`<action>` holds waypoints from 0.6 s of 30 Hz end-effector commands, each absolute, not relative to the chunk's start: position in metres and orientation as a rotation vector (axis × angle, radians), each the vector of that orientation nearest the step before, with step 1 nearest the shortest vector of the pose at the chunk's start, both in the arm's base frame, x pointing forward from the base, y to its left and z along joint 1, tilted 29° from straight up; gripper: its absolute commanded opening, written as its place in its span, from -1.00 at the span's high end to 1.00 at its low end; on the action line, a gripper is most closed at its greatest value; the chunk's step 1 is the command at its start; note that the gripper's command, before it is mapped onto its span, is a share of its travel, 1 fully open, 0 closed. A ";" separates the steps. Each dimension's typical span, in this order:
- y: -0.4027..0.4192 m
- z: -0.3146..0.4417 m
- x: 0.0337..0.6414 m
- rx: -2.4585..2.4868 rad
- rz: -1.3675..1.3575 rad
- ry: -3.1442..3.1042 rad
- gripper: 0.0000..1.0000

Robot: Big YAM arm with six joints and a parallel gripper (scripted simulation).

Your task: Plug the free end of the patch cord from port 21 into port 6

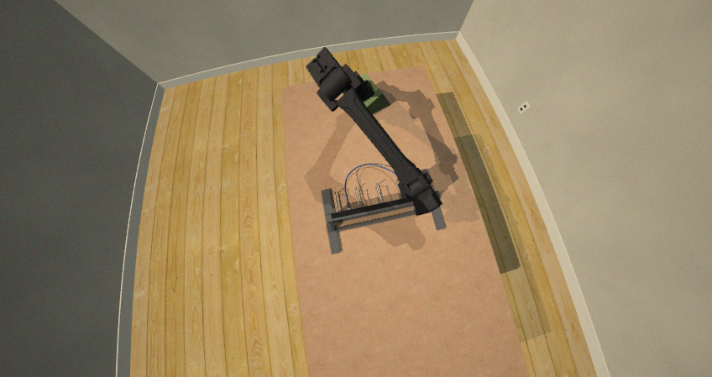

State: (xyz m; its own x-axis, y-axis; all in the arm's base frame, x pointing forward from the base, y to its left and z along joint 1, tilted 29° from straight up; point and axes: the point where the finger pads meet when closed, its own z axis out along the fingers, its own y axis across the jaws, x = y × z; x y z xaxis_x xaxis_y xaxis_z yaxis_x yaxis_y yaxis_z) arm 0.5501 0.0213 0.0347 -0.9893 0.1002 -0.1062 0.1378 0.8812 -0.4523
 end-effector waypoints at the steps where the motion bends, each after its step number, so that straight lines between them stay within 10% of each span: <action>1: 0.021 0.062 0.602 0.261 -0.656 2.849 1.00; 18: 0.021 0.065 0.606 0.263 -0.653 2.840 1.00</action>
